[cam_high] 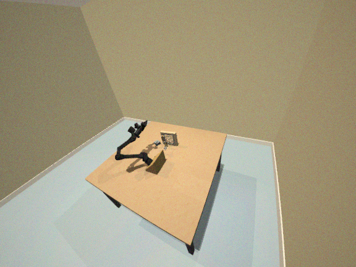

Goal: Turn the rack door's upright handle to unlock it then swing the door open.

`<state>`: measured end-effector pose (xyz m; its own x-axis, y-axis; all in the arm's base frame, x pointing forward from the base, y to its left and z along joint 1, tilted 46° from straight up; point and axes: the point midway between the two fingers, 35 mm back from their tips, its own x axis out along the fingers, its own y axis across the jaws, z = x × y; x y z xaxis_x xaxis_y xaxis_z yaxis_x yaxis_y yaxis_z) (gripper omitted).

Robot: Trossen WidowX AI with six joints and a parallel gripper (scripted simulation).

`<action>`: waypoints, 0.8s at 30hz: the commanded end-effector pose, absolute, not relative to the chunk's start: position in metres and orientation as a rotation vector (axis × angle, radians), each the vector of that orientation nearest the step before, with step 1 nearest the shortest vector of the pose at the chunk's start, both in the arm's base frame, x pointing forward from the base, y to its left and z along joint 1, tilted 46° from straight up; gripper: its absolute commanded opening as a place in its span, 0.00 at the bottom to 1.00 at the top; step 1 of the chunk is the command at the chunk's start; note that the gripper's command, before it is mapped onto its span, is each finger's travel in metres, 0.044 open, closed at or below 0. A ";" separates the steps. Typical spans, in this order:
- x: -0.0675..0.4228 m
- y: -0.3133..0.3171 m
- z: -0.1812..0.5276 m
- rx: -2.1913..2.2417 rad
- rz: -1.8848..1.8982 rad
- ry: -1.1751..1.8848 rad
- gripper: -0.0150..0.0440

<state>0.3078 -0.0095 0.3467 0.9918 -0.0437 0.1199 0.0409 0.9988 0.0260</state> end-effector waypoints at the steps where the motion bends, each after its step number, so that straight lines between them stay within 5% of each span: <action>1: 0.308 -0.010 0.346 0.021 -0.042 -0.116 0.89; 4: 0.318 -0.010 0.337 -0.007 -0.031 -0.051 0.76; 24: 0.367 -0.027 0.252 -0.136 0.107 0.485 0.76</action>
<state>0.3619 -0.0239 0.2664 0.9204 0.0432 -0.3886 -0.0927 0.9897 -0.1095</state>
